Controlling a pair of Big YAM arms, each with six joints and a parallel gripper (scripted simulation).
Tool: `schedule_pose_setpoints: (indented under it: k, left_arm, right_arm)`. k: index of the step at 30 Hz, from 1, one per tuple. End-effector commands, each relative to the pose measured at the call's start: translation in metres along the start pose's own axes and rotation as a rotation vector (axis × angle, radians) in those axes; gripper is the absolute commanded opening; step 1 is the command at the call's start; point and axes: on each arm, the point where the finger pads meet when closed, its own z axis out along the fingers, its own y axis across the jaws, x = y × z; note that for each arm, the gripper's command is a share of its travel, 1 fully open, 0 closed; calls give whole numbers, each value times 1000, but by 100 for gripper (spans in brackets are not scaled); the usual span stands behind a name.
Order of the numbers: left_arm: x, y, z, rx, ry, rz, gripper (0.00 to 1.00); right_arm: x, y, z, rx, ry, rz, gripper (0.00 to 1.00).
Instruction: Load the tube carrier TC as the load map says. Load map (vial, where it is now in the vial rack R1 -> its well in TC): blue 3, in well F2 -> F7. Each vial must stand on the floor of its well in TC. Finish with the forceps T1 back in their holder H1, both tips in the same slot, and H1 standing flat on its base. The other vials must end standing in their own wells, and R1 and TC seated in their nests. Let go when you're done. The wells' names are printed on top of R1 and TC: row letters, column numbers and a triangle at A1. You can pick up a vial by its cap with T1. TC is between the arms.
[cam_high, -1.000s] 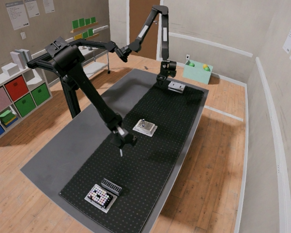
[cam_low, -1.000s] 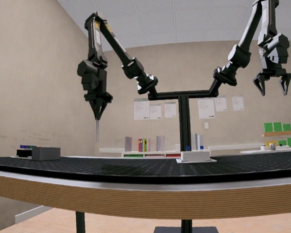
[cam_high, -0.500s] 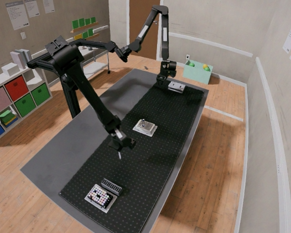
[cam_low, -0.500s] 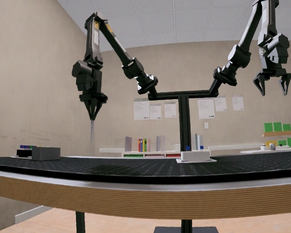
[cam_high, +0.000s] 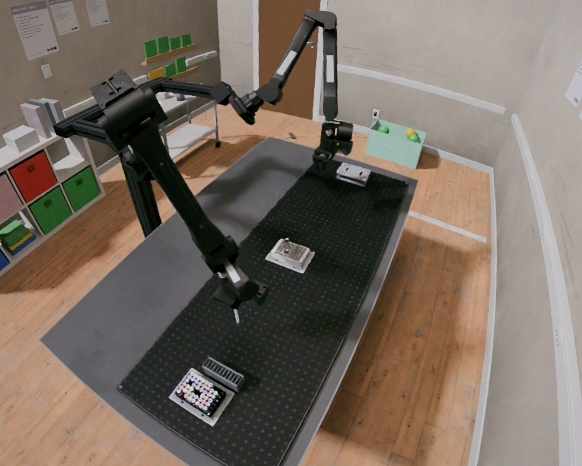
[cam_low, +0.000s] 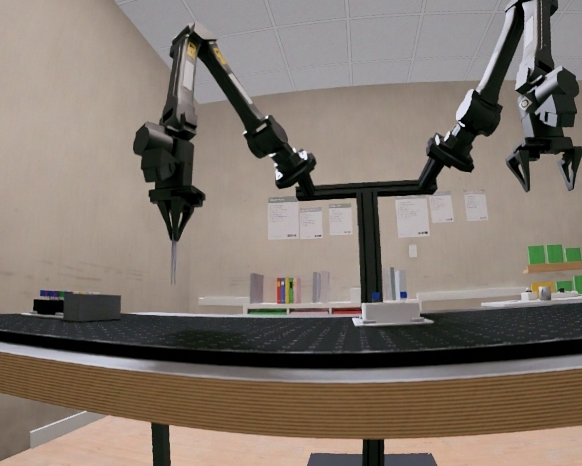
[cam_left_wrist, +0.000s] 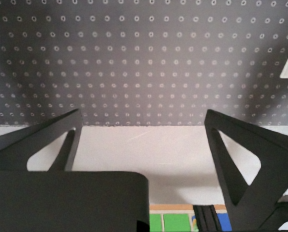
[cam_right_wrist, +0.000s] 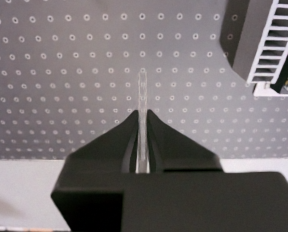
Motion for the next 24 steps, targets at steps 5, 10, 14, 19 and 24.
schedule_pose_setpoints:
  k: [5, 10, 14, 19, 24]
  left_arm:
    - [-4, 1, -1, -3, -13, 1, 100]
    - [-4, 1, -1, -3, -13, 1, 100]
    - [-4, 1, -1, -3, -13, 1, 100]
    - [-4, 1, -1, -3, -13, 1, 100]
    - [-4, 1, -1, -3, -13, 1, 100]
  right_arm:
    - [-9, -25, -3, 16, -10, -2, 7]
    - [-12, -34, -7, 20, -19, 0, 7]
    - [-8, -34, 0, 12, -2, -4, 7]
    - [-13, -46, -6, 18, -15, -1, 7]
    - [-13, -54, -5, 18, -14, -2, 7]
